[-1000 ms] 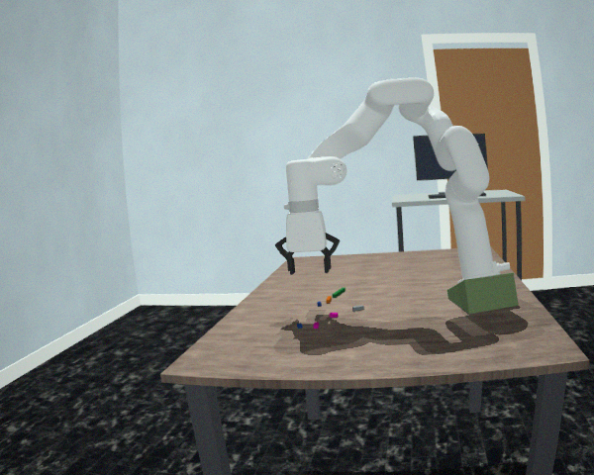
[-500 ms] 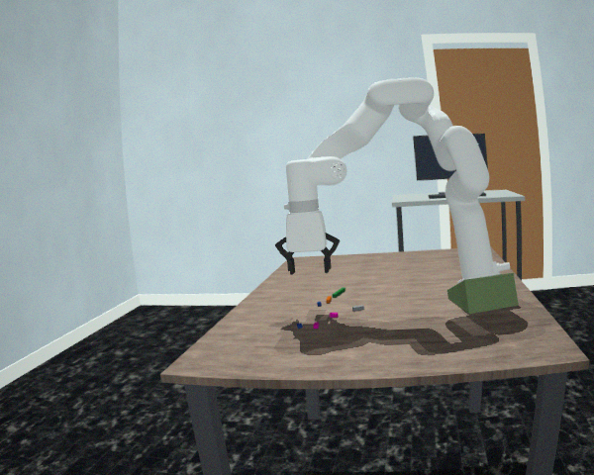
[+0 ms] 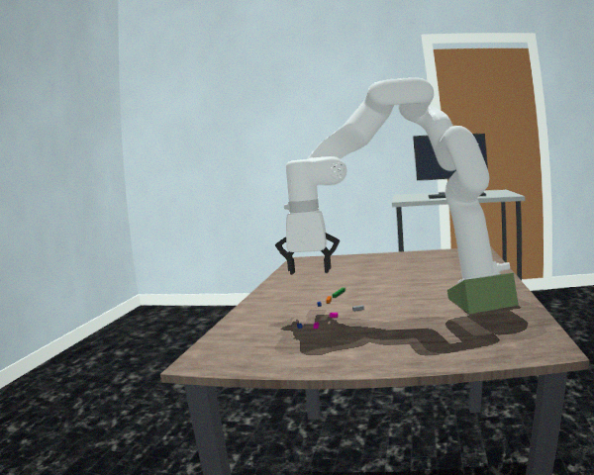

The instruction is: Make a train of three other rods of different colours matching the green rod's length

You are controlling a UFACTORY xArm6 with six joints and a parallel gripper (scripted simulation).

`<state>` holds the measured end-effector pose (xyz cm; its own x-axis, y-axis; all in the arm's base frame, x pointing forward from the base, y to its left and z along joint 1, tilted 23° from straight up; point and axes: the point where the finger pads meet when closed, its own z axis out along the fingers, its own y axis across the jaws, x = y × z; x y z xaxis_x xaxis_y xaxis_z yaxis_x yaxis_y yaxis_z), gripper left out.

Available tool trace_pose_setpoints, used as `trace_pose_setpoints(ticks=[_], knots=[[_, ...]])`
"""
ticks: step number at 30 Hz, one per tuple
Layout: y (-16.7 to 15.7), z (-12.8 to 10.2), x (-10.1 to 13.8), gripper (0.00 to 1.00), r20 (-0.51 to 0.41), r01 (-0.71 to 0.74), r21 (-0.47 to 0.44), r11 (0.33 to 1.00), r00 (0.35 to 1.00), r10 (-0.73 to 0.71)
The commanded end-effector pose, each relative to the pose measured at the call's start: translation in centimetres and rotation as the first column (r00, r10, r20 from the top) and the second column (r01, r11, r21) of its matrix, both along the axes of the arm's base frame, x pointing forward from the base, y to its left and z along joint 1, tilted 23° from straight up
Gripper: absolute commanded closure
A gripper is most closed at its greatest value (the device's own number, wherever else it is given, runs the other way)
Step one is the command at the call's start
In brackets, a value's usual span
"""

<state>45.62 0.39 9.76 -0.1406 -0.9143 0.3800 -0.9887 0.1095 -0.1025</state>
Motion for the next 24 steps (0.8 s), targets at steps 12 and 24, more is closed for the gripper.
trace_pose_setpoints(ticks=[12, 24], knots=[[0.04, 0.10, 0.13, 0.00, -0.004, -0.020, 0.000, 1.000, 1.000, 0.020], [-0.33, -0.71, 0.23, 0.00, -0.141, -0.335, 0.004, 0.942, 0.933, 0.332]])
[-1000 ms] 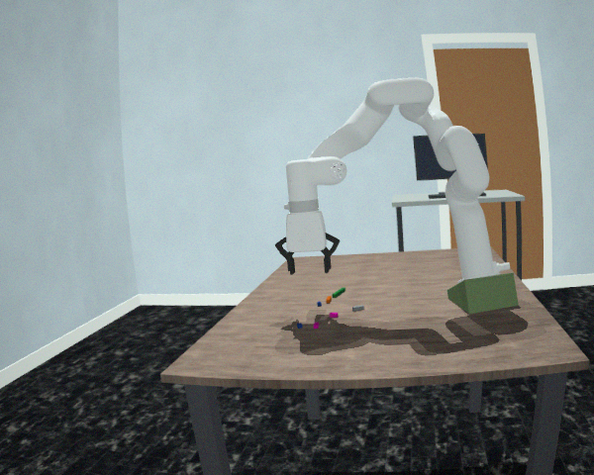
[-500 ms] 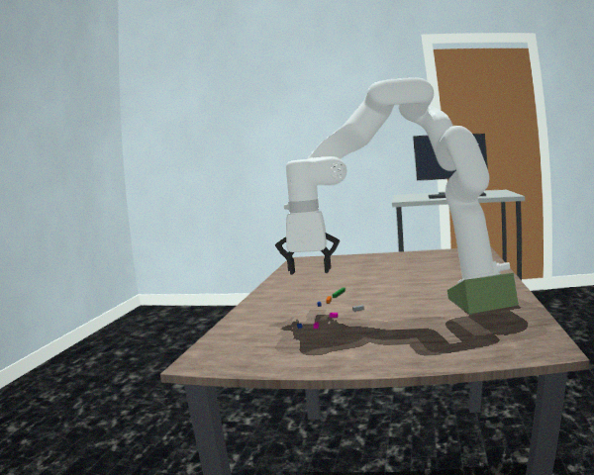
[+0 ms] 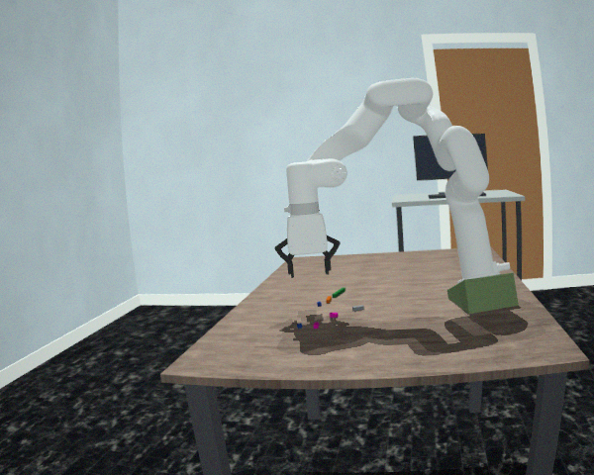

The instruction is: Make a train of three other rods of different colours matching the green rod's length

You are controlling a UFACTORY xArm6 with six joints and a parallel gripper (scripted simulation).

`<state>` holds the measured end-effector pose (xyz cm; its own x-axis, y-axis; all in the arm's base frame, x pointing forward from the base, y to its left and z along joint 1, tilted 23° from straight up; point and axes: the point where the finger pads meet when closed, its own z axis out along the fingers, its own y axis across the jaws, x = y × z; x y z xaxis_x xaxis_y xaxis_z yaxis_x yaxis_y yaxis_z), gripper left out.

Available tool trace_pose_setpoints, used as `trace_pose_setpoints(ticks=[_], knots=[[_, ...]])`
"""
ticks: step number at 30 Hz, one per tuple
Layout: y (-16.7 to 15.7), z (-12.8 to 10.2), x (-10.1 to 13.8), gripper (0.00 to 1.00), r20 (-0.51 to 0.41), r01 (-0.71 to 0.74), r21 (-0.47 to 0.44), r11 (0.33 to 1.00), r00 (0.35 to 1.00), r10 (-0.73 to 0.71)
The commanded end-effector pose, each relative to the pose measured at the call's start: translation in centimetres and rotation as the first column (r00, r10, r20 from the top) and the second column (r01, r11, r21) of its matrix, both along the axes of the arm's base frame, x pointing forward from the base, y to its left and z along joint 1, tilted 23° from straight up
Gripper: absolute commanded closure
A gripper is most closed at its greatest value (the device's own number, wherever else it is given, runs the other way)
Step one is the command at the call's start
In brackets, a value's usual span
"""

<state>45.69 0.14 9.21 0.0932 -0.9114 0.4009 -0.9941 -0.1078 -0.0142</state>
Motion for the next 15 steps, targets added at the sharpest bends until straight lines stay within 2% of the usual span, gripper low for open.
trace_pose_setpoints(ticks=[1, 9, 11, 12, 15], knots=[[-0.11, -0.23, 0.17, 0.00, -0.065, -0.153, 0.003, 0.988, 0.986, 0.152], [-0.37, -0.82, 0.22, 0.00, -0.163, -0.375, 0.015, 0.927, 0.914, 0.372], [-0.37, -0.82, 0.22, 0.00, -0.163, -0.375, 0.015, 0.927, 0.914, 0.372], [-0.45, -1.02, 0.24, 0.00, -0.195, -0.446, 0.024, 0.895, 0.876, 0.442], [-0.54, -1.21, 0.25, 0.00, -0.225, -0.512, 0.036, 0.858, 0.832, 0.507]])
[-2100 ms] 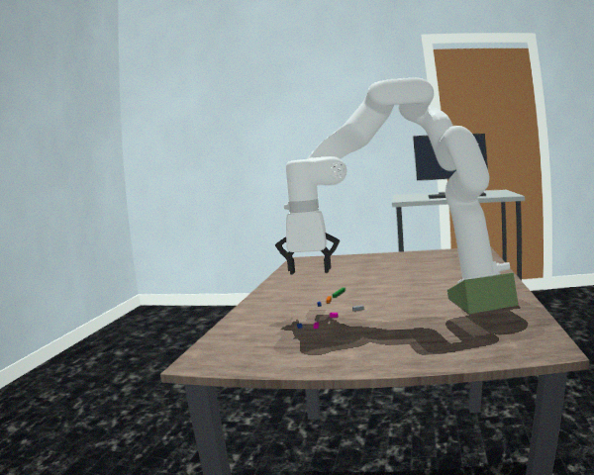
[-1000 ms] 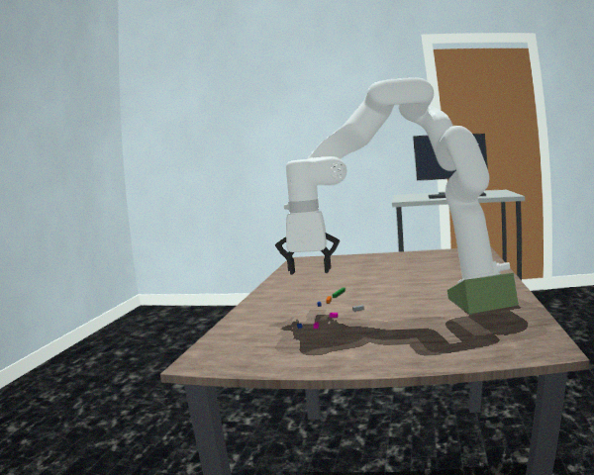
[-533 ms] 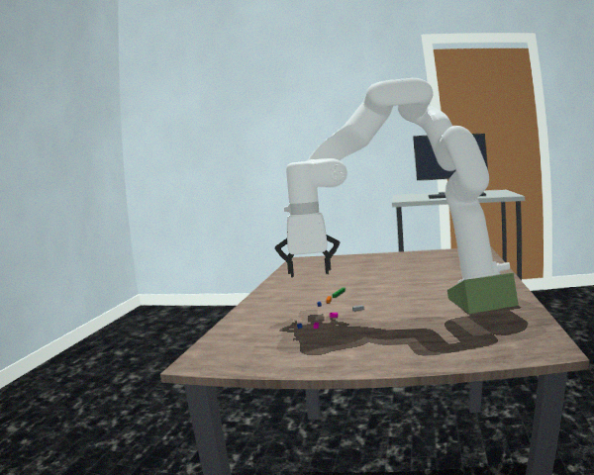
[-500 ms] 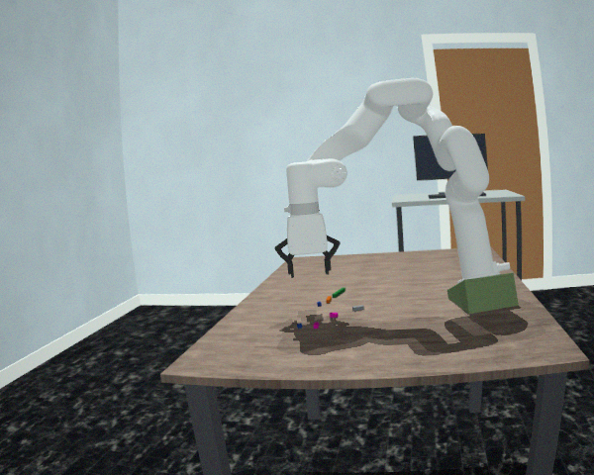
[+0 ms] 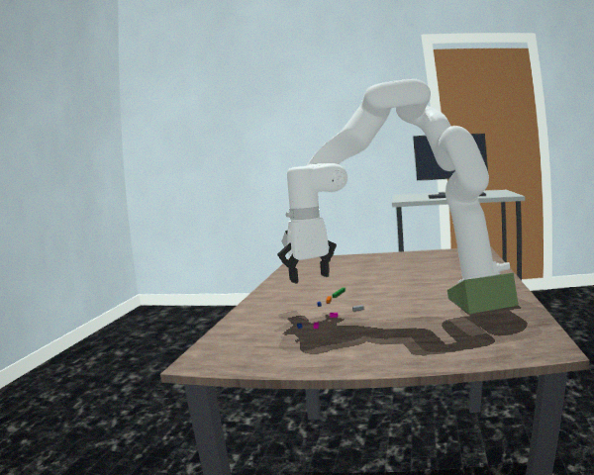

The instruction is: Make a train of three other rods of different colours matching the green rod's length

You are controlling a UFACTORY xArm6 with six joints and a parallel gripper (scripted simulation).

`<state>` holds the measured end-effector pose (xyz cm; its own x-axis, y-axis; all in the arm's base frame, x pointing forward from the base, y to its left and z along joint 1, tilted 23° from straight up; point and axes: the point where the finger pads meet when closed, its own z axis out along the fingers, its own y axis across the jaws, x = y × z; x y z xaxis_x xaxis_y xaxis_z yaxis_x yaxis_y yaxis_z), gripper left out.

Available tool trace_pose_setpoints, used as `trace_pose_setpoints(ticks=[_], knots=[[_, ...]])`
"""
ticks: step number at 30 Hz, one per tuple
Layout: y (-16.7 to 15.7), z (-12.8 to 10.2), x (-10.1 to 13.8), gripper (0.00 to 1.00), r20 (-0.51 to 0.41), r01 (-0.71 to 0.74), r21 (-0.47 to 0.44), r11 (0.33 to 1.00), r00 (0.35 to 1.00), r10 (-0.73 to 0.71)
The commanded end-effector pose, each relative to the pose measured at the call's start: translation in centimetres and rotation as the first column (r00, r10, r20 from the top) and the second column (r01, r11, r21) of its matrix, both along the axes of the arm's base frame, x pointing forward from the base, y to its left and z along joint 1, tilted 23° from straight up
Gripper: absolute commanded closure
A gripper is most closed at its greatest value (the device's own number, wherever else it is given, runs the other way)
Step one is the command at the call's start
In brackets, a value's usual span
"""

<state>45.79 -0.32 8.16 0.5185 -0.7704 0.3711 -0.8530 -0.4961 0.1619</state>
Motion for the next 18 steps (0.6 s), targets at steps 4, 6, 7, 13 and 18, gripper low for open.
trace_pose_setpoints(ticks=[4, 6, 7, 13, 18], knots=[[-0.2, -0.5, 0.2, 0.00, -0.105, -0.236, 0.008, 0.972, 0.966, 0.236], [-0.3, -0.6, 0.2, 0.00, -0.130, -0.292, 0.011, 0.957, 0.948, 0.290], [-0.3, -0.7, 0.2, 0.00, -0.142, -0.319, 0.013, 0.948, 0.938, 0.317], [-0.4, -1.0, 0.2, 0.00, -0.189, -0.425, 0.025, 0.905, 0.887, 0.422], [-0.6, -1.4, 0.2, 0.00, -0.259, -0.579, 0.055, 0.814, 0.779, 0.571]])
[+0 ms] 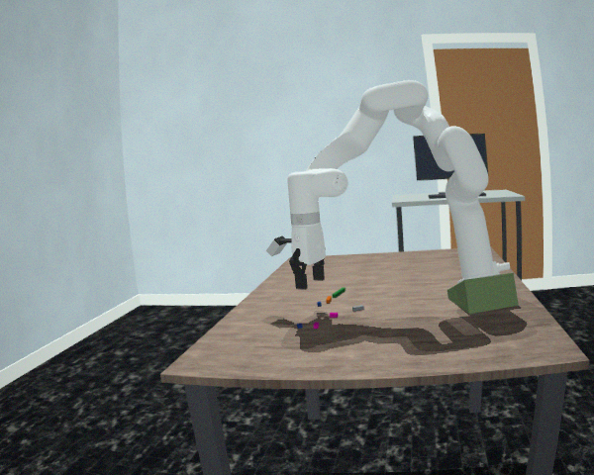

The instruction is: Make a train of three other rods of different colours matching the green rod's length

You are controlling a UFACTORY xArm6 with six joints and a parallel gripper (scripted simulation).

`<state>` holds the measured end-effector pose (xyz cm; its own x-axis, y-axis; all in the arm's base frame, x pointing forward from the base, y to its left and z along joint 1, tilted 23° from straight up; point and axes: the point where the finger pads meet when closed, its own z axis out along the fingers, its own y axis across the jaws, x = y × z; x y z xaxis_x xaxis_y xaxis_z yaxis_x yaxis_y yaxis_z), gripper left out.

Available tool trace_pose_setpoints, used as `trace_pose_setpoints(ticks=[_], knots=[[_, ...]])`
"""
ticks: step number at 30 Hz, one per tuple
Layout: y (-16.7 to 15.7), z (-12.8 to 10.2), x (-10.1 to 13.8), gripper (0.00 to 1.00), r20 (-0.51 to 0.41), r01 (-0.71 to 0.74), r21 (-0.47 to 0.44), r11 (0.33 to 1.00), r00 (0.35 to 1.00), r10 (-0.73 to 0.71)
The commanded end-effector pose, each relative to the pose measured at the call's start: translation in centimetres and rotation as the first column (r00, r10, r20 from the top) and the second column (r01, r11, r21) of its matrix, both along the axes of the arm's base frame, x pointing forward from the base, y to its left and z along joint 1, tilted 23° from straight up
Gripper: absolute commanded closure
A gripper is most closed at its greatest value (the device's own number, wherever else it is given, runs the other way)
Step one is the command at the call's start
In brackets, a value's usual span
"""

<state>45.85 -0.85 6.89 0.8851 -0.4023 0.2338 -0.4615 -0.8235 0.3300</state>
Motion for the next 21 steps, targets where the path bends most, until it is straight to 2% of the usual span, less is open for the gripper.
trace_pose_setpoints(ticks=[1, 7, 21], knots=[[-0.10, -0.24, 0.14, 0.00, -0.069, -0.151, 0.007, 0.989, 0.986, 0.151], [-0.24, -0.61, 0.14, 0.00, -0.130, -0.292, 0.012, 0.956, 0.948, 0.291], [-0.25, -0.65, 0.14, 0.00, -0.136, -0.304, 0.013, 0.953, 0.943, 0.303]])
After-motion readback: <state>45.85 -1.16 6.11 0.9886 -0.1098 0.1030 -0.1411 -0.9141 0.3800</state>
